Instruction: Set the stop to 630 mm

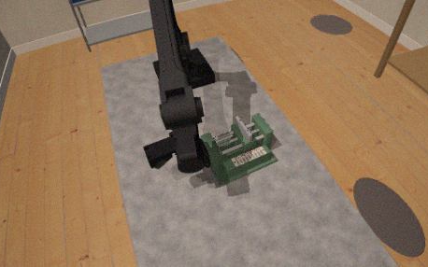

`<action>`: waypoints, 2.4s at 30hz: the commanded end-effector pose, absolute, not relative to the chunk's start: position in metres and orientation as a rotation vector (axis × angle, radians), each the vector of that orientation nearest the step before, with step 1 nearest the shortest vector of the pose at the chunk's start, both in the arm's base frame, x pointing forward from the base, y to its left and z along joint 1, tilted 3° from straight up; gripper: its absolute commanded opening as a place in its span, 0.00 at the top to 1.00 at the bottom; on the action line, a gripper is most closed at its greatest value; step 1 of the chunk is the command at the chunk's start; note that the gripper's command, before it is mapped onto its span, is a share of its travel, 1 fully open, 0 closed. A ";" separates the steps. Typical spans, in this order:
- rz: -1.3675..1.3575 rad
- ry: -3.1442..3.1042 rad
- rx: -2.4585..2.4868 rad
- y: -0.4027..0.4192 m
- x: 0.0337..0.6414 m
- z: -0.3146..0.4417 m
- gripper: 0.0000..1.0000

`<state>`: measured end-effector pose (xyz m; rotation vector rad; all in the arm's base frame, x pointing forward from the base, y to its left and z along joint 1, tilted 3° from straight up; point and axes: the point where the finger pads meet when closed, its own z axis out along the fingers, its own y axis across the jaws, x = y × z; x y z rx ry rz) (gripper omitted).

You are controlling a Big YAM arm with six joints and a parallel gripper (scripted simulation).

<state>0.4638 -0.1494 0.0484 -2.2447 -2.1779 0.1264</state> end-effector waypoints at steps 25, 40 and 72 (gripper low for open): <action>0.030 -2.249 -2.306 -0.150 0.444 0.121 0.94; 0.022 -2.256 -2.315 -0.150 0.413 0.111 0.94; 0.061 -2.234 -2.290 -0.152 0.379 0.045 0.94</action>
